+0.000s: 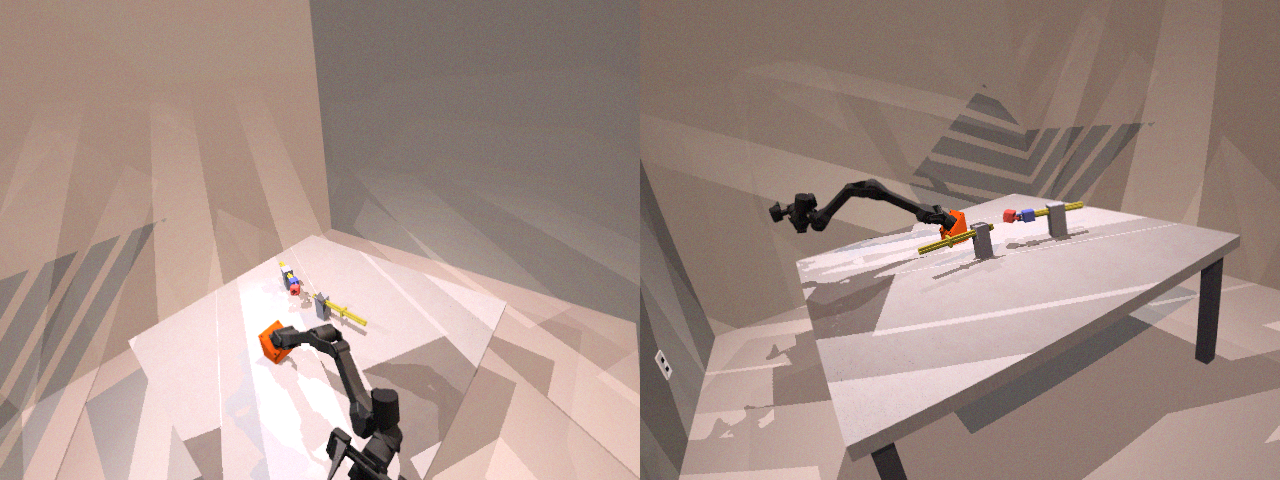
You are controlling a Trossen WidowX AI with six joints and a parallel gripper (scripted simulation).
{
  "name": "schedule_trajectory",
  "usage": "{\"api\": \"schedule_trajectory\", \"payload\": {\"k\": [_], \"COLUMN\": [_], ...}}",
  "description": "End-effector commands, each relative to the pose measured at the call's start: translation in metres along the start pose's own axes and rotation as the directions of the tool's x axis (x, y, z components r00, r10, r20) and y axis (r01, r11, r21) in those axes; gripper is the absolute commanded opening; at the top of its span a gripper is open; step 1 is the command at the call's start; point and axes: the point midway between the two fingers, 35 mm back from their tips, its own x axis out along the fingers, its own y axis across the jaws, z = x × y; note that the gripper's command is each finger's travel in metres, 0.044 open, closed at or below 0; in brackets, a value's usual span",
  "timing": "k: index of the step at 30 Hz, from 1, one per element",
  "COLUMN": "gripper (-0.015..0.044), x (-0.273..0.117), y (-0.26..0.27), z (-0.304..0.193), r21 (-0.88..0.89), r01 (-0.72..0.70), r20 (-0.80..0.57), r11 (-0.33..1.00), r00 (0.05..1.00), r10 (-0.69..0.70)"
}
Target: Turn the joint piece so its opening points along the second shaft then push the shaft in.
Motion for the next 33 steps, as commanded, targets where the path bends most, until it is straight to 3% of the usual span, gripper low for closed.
{"api": "schedule_trajectory", "payload": {"k": [1,17,33], "gripper": [0.0440,0.0440,0.0440], "x": [-0.023,-0.110,-0.230], "y": [-0.020,-0.072,-0.109], "z": [0.016,0.050,0.068], "r21": [-0.100,-0.322,-0.459], "r01": [0.090,0.397,0.712], "r20": [0.063,0.250,0.431], "r11": [0.991,0.860,0.532], "r00": [0.994,0.911,0.702], "r10": [-0.084,-0.327,-0.567]}}
